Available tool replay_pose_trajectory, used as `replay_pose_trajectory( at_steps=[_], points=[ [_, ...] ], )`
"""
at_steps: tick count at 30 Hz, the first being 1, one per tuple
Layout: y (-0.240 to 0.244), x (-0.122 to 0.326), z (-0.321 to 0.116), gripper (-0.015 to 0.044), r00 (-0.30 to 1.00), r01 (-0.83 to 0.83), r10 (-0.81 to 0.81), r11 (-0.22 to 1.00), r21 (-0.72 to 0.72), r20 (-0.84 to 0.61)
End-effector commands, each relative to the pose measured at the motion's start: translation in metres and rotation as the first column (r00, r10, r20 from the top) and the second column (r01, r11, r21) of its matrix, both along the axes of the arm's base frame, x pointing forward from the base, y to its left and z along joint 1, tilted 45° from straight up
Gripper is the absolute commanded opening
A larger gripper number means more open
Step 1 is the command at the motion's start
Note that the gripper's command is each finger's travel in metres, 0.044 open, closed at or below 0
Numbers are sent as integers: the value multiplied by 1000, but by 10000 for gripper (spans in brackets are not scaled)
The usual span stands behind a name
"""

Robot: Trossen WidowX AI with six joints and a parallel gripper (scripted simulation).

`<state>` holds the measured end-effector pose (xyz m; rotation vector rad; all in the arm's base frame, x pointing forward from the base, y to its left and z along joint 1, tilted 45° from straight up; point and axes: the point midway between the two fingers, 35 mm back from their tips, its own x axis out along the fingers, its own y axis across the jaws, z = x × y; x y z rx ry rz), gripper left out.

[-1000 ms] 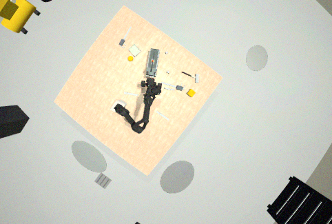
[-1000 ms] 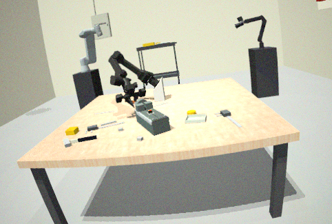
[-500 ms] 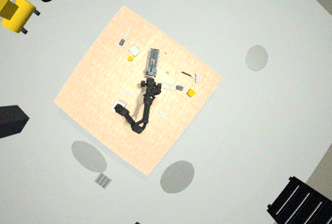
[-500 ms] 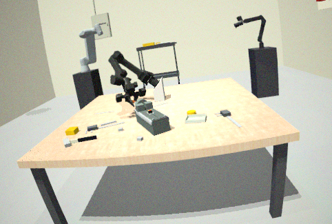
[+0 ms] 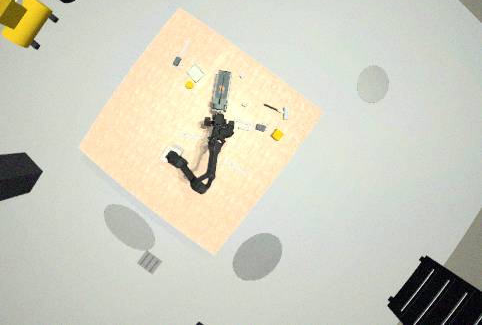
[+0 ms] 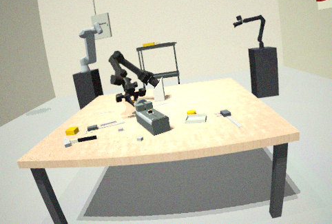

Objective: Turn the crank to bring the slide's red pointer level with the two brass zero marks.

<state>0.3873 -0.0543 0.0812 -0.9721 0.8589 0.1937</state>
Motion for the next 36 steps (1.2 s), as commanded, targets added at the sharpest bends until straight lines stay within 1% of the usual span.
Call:
replay_pose_trajectory(
  at_steps=[1, 25, 36],
  points=[
    [1, -1, 0, 0, 1000, 1, -1, 1000, 4, 0],
    [0, 0, 0, 0, 1000, -1, 1, 1000, 0, 0],
    [0, 0, 0, 289, 1000, -1, 1, 1000, 0, 0]
  ],
)
